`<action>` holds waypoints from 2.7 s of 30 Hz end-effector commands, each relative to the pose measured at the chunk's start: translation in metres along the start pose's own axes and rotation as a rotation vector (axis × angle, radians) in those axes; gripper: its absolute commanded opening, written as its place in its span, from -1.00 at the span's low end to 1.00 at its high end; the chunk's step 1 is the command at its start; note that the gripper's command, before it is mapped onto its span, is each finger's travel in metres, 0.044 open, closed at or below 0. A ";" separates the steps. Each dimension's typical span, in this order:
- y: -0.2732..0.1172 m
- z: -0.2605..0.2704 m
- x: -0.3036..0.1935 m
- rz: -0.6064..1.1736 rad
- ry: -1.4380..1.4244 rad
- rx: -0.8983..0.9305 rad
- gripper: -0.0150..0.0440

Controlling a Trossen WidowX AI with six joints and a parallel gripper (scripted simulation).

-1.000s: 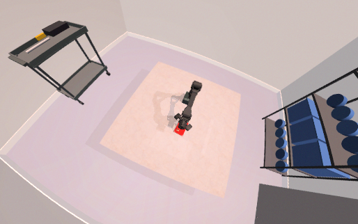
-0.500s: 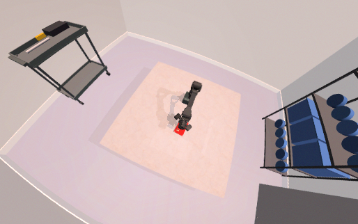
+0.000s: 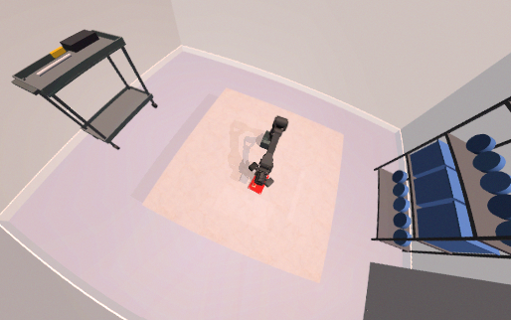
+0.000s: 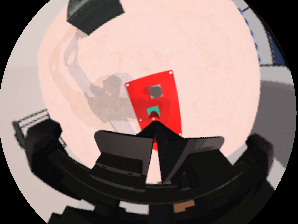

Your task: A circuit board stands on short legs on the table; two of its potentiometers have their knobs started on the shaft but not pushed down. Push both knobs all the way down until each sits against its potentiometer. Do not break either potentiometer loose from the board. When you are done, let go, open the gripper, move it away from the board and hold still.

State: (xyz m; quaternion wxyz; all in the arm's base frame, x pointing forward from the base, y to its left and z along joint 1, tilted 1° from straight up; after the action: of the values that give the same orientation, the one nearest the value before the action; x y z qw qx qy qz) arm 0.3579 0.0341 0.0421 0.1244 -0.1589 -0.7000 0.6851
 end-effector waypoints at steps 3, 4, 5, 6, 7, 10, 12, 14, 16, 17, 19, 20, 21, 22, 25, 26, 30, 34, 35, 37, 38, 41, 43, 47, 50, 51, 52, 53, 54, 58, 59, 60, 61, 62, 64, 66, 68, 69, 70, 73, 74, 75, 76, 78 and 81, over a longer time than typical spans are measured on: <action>0.006 0.001 0.000 -0.008 -0.003 0.008 -0.49; 0.006 0.001 0.000 -0.008 -0.003 0.008 -0.49; 0.006 0.001 0.000 -0.008 -0.003 0.008 -0.49; 0.006 0.001 0.000 -0.008 -0.003 0.008 -0.49; 0.006 0.001 0.000 -0.008 -0.003 0.008 -0.49; 0.007 0.001 0.000 -0.008 -0.003 0.008 -0.49; 0.007 0.001 0.000 -0.008 -0.003 0.008 -0.49; 0.007 0.001 0.000 -0.008 -0.003 0.008 -0.49; 0.007 0.001 0.000 -0.008 -0.003 0.008 -0.49; 0.007 0.001 0.000 -0.008 -0.003 0.008 -0.49; 0.007 0.001 0.000 -0.008 -0.003 0.008 -0.49; 0.007 0.001 0.000 -0.008 -0.003 0.008 -0.49; 0.007 0.001 0.000 -0.008 -0.003 0.008 -0.49; 0.007 0.001 0.000 -0.008 -0.003 0.008 -0.49; 0.008 0.001 0.000 -0.008 -0.003 0.008 -0.49; 0.008 0.001 0.000 -0.008 -0.003 0.008 -0.49; 0.008 0.001 0.000 -0.008 -0.003 0.008 -0.49; 0.008 0.001 0.000 -0.008 -0.003 0.008 -0.49; 0.008 0.001 0.000 -0.008 -0.003 0.008 -0.49; 0.008 0.001 0.000 -0.008 -0.003 0.008 -0.49; 0.008 0.001 0.000 -0.008 -0.003 0.008 -0.49; 0.009 0.001 0.000 -0.008 -0.003 0.008 -0.49; 0.009 0.001 0.000 -0.008 -0.003 0.008 -0.49; 0.009 0.001 0.000 -0.008 -0.003 0.008 -0.49; 0.009 0.001 0.000 -0.008 -0.003 0.008 -0.49; 0.009 0.001 0.000 -0.008 -0.003 0.008 -0.49; 0.009 0.001 0.000 -0.008 -0.003 0.008 -0.49; 0.009 0.001 0.000 -0.008 -0.003 0.008 -0.49; 0.009 0.001 0.000 -0.008 -0.003 0.008 -0.49; 0.009 0.001 0.000 -0.008 -0.003 0.008 -0.49; 0.009 0.001 0.000 -0.008 -0.003 0.008 -0.49; 0.009 0.001 0.000 -0.008 -0.003 0.008 -0.49; 0.009 0.001 0.000 -0.008 -0.003 0.008 -0.49; 0.009 0.001 0.000 -0.008 -0.003 0.008 -0.49; 0.009 0.001 0.000 -0.008 -0.003 0.008 -0.49; 0.009 0.001 0.000 -0.008 -0.003 0.008 -0.49; 0.009 0.001 0.000 -0.008 -0.003 0.008 -0.49; 0.009 0.001 0.000 -0.008 -0.003 0.008 -0.49; 0.010 0.001 0.000 -0.008 -0.003 0.008 -0.49; 0.010 0.001 0.000 -0.008 -0.003 0.008 -0.49; 0.010 0.001 0.000 -0.008 -0.003 0.008 -0.49; 0.010 0.001 0.000 -0.008 -0.003 0.008 -0.49; 0.009 0.001 0.000 -0.008 -0.003 0.008 -0.49; 0.008 0.001 0.000 -0.008 -0.003 0.008 -0.49; 0.003 0.001 0.000 -0.008 -0.003 0.008 -0.49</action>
State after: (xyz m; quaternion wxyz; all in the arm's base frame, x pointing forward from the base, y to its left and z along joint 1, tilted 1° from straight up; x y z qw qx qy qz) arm 0.3582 0.0341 0.0388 0.1249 -0.1583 -0.6998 0.6853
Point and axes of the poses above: the point midway between the two fingers, 35 mm back from their tips, its own y axis out along the fingers, its own z axis across the jaws, x = y × z, the point moved 1 cm from there along -y, back along the fingers, and after that the axes turned 1 degree about y, right-handed, at the moved point
